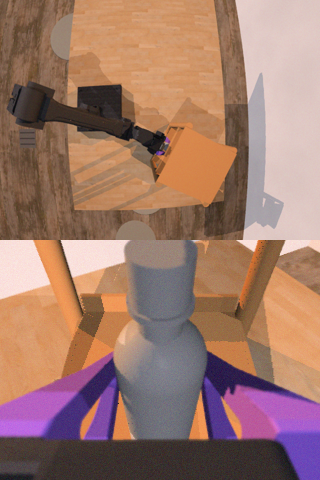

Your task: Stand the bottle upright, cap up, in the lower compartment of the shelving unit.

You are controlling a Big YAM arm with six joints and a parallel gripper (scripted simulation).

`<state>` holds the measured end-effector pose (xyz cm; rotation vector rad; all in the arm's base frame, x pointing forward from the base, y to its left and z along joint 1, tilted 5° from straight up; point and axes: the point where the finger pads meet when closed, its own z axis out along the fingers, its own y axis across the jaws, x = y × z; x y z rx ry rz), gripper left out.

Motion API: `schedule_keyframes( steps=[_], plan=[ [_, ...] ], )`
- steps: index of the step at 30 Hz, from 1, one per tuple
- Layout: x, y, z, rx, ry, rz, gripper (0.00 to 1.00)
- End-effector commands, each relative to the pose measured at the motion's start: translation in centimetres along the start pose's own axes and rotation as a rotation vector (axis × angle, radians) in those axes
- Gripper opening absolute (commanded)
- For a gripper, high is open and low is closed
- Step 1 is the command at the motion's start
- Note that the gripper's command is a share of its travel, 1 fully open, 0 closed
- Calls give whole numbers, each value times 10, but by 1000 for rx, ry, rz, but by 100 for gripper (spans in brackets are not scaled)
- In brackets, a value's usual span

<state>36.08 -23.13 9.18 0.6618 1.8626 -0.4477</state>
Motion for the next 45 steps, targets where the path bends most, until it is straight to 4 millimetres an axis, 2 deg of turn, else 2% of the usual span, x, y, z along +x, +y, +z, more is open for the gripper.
schedule_keyframes(
  steps=[1,27,45],
  plan=[
    [-23,4,7,-5,-67,8,28],
    [-17,5,-1,-9,-61,7,28],
    [-31,8,1,-14,-88,12,28]
  ],
)
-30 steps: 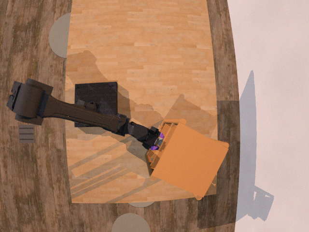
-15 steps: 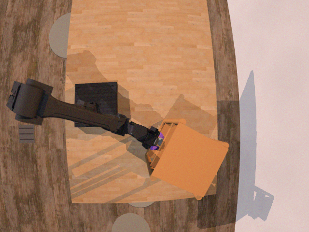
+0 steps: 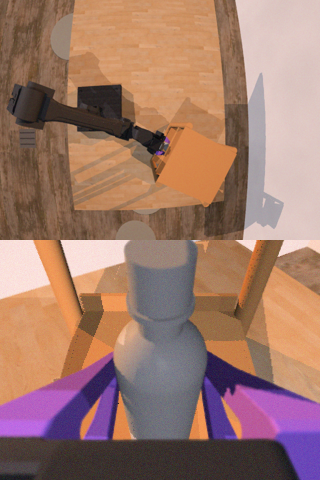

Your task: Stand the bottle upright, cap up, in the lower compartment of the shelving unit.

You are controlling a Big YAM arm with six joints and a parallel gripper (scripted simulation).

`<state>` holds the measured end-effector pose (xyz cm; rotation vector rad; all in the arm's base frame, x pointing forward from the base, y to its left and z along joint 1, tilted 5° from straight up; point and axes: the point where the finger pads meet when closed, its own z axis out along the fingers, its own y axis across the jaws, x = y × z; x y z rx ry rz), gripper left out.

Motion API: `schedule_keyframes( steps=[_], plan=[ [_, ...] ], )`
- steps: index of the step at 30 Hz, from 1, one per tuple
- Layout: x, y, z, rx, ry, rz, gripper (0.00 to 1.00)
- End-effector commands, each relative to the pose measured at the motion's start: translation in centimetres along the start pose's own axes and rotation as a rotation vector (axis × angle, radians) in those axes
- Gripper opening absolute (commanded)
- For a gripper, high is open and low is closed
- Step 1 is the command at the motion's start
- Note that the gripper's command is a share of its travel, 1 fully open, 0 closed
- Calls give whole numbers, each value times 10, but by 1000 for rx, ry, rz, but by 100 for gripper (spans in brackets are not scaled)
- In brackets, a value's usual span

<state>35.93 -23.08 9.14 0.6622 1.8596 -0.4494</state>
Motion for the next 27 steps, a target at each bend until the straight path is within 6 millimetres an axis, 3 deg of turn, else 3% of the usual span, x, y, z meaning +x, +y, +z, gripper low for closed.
schedule_keyframes(
  steps=[1,5,6,27],
  plan=[
    [-32,8,3,-15,-85,12,28],
    [-32,8,3,-15,-86,12,28],
    [-32,8,3,-15,-86,12,75],
    [-33,8,3,-16,-87,12,75]
  ],
)
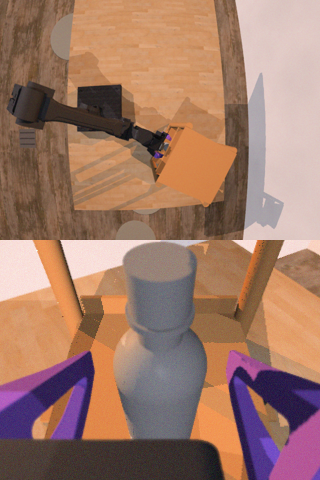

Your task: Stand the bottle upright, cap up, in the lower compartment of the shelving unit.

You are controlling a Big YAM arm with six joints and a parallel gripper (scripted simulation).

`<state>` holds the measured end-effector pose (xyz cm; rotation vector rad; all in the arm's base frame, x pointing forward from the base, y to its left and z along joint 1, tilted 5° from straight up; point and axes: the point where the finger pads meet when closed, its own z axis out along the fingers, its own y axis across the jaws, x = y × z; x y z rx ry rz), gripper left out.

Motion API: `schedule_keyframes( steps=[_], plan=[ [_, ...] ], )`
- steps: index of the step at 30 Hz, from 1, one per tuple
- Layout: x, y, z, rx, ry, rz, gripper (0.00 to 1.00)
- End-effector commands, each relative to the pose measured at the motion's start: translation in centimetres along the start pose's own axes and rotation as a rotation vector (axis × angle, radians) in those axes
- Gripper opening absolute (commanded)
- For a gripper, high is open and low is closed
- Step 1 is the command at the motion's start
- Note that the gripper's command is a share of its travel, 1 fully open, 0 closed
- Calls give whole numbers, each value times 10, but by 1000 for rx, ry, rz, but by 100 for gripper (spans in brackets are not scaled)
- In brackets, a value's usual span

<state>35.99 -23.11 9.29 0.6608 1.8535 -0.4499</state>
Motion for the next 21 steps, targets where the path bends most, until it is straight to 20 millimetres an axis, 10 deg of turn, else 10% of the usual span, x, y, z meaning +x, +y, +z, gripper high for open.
schedule_keyframes(
  steps=[1,21],
  plan=[
    [-31,8,3,-15,-81,11,75],
    [-20,7,-8,-14,-65,11,75]
  ],
)
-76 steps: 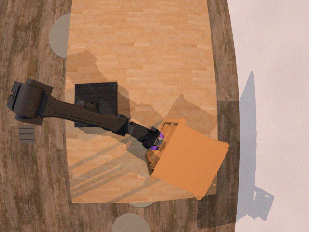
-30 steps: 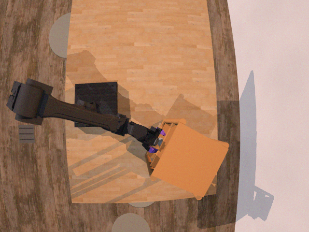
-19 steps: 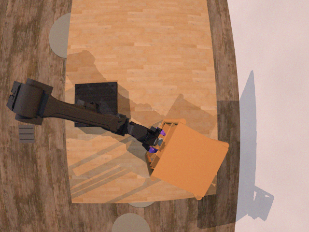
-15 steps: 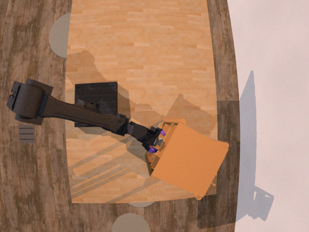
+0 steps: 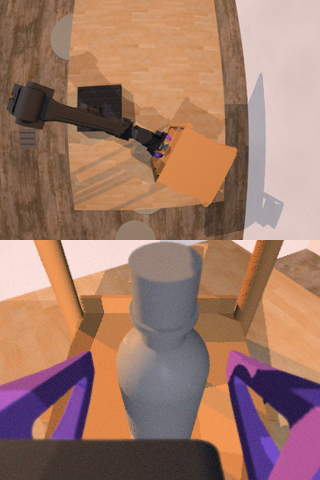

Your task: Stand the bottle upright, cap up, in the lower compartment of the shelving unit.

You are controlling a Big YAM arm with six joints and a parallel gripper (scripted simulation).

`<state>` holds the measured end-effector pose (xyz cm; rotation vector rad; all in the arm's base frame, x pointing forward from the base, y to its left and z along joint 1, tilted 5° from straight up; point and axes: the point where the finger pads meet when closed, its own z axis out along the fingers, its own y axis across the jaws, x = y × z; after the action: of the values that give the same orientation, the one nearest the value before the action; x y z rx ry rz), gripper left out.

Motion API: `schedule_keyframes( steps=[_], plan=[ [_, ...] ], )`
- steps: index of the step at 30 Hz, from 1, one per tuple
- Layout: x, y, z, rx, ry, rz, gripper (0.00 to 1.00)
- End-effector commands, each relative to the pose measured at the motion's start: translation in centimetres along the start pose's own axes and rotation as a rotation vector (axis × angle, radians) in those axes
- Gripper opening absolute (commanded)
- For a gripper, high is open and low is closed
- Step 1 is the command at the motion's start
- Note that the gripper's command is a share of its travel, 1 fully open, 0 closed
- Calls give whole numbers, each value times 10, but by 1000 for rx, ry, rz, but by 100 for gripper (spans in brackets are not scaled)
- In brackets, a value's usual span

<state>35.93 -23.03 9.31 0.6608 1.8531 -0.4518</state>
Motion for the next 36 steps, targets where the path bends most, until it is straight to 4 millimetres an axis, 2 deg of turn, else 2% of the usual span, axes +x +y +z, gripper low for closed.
schedule_keyframes(
  steps=[1,6,21,25,33,36],
  plan=[
    [-18,6,-9,-15,-63,12,75],
    [-12,6,-18,-14,-53,13,75],
    [13,4,-69,-11,-22,11,75],
    [8,5,-72,-12,-32,13,75],
    [17,4,-85,-11,-22,11,75],
    [9,6,-84,-13,-36,13,75]
  ],
)
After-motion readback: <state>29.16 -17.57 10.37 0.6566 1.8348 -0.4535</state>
